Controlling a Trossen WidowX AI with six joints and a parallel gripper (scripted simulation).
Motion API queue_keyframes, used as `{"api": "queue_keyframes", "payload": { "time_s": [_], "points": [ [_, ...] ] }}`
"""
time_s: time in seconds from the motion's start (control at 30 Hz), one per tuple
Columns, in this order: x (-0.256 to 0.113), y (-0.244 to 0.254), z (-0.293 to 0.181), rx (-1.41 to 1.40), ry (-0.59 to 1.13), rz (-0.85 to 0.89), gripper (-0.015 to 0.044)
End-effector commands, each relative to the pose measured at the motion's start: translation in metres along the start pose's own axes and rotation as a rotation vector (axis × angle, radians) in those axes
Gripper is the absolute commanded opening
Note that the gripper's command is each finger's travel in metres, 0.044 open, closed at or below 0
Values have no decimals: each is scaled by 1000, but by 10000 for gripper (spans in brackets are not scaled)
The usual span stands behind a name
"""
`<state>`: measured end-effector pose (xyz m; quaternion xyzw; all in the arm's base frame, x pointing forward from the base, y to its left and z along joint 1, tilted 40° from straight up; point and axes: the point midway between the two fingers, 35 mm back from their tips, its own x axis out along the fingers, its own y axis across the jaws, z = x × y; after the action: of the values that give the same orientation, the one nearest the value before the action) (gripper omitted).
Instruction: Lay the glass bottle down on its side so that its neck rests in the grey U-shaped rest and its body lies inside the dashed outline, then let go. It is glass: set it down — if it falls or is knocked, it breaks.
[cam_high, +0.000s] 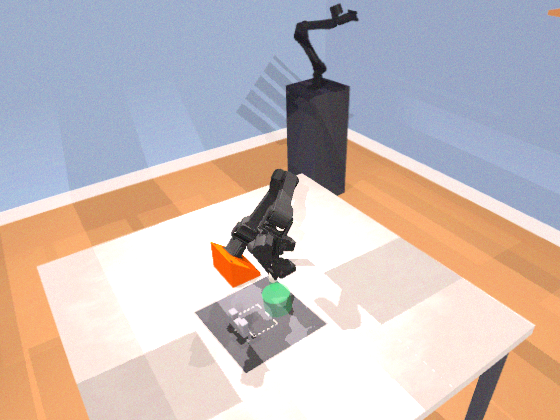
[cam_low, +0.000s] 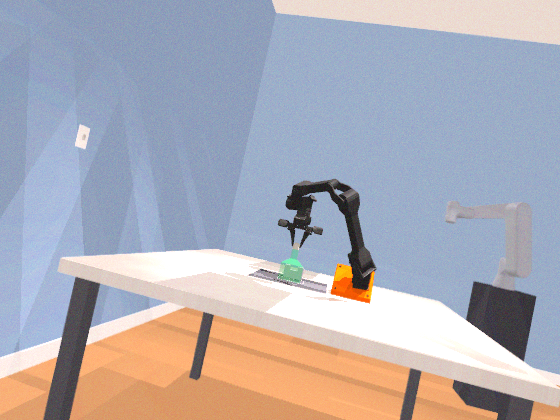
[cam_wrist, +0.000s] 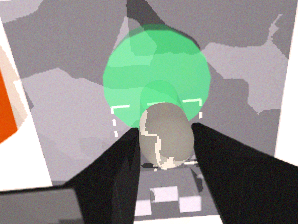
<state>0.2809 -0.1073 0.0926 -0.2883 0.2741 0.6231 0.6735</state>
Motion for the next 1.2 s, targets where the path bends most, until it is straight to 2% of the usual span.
{"api": "queue_keyframes", "payload": {
  "time_s": [0.0, 1.17],
  "points": [
    [-2, 0, -9, 0, 8, 0, 115],
    [-5, 0, -46, 12, -48, -3, 115]
  ]
}}
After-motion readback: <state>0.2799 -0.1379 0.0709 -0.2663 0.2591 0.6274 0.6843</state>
